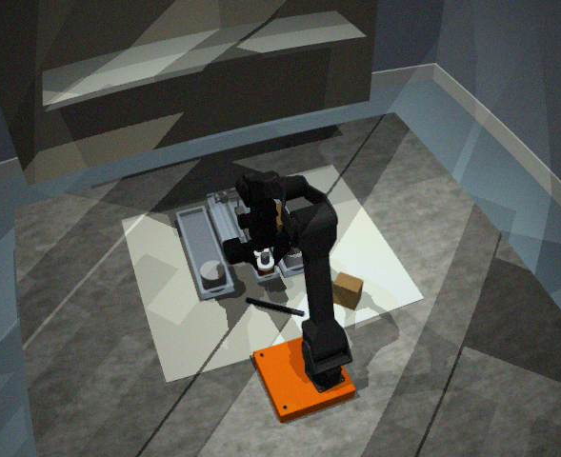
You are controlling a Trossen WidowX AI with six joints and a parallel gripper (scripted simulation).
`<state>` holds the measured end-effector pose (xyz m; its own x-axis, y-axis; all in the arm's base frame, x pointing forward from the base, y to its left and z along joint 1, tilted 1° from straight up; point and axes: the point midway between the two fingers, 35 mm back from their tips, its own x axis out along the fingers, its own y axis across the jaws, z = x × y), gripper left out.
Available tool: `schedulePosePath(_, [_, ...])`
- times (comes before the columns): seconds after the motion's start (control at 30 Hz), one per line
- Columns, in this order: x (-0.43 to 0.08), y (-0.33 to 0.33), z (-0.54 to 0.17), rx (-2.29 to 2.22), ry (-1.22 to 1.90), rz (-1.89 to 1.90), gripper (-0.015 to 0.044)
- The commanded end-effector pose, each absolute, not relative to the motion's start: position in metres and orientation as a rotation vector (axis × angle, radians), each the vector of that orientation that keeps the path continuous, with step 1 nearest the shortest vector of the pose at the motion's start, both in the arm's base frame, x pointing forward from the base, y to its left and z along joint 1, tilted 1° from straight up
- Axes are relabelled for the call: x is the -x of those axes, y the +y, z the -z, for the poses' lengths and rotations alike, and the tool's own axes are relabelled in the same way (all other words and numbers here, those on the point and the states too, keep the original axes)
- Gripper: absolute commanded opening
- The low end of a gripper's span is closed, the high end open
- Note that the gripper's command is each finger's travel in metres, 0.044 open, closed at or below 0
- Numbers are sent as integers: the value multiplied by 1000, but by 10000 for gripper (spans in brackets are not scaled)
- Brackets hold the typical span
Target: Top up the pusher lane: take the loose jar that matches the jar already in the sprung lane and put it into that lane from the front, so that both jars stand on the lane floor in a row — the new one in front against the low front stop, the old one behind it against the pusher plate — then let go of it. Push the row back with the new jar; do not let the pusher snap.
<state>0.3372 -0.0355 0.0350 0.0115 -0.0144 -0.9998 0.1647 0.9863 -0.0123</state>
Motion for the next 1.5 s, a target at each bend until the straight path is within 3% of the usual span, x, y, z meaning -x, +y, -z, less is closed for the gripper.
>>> schedulePosePath(0.0, [-336,-35,-35,-114,1546,139,0])
schedulePosePath(0.37, [-336,-35,-35,-114,1546,139,0])
schedulePosePath(0.77, [-336,-35,-35,-114,1546,139,303])
schedulePosePath(1.47, [-318,-32,-56,-115,1547,139,303])
